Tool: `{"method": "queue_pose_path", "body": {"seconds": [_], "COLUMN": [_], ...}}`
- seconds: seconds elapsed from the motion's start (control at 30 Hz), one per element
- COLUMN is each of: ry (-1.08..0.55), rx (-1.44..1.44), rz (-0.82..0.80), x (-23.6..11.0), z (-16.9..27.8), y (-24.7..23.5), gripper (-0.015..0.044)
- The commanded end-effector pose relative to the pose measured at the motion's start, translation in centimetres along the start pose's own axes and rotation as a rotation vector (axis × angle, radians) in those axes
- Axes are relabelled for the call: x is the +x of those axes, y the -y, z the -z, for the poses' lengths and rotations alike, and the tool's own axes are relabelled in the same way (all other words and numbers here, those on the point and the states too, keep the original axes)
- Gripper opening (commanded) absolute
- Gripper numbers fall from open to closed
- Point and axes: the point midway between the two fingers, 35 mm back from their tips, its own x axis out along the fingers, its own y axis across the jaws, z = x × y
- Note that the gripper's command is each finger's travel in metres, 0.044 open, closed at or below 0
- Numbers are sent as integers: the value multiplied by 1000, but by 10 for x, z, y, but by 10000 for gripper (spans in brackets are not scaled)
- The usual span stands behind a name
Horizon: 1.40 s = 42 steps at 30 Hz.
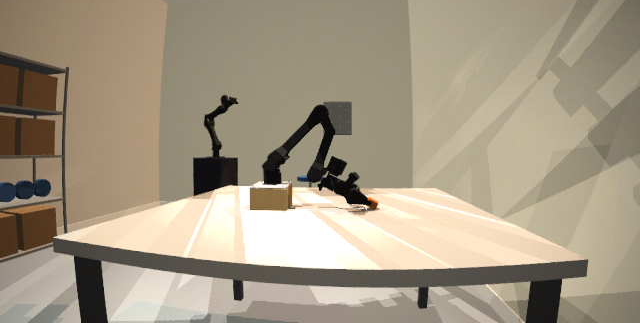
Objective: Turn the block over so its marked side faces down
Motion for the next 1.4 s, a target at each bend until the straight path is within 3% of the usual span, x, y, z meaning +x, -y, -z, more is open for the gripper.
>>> {"method": "queue_pose_path", "body": {"seconds": [0.0,0.5,1.07,1.37], "ry": [25,35,35,35], "rx": [-6,-6,-6,-6], "rz": [-3,-3,-3,-3], "x": [-5,-6,-6,-6], "z": [0,-2,-2,-2], "y": [0,0,0,0], "gripper": [0,0,440,440]}}
